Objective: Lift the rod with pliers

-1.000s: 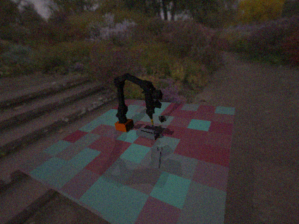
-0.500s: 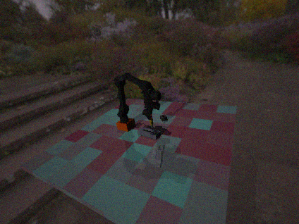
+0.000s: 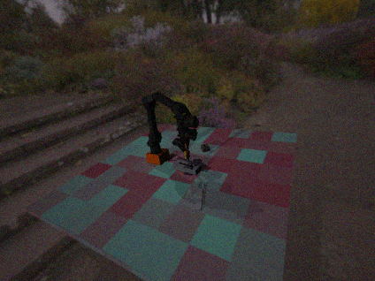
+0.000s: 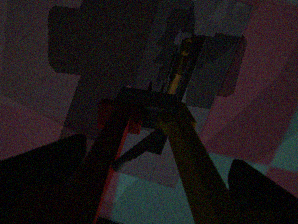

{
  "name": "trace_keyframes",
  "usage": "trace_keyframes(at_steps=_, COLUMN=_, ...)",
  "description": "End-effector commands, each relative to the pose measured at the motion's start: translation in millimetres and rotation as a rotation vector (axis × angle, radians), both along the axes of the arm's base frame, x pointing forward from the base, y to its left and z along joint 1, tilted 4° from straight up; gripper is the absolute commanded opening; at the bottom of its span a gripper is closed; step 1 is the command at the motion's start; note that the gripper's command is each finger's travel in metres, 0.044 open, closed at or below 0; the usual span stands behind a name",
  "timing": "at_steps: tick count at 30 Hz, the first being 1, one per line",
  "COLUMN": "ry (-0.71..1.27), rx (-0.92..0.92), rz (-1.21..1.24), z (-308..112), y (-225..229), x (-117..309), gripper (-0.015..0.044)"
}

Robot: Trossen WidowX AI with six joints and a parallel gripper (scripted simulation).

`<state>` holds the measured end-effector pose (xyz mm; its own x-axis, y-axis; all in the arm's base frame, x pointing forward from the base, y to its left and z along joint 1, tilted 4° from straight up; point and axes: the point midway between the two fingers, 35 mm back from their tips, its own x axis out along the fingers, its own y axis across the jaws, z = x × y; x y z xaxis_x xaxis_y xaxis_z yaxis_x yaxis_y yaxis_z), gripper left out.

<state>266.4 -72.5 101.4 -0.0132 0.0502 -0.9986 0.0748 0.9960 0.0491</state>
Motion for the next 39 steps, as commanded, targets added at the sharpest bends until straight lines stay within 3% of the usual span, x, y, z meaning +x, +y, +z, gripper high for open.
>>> trace_keyframes(at_steps=1, ry=0.003, rx=-0.007, rz=-0.076, z=-0.3, y=-6.3, x=-5.5, gripper=0.0320)
trace_keyframes(at_steps=39, ry=0.010, rx=0.005, rz=-0.168, z=-1.9, y=-13.3, x=-10.9, gripper=0.0320)
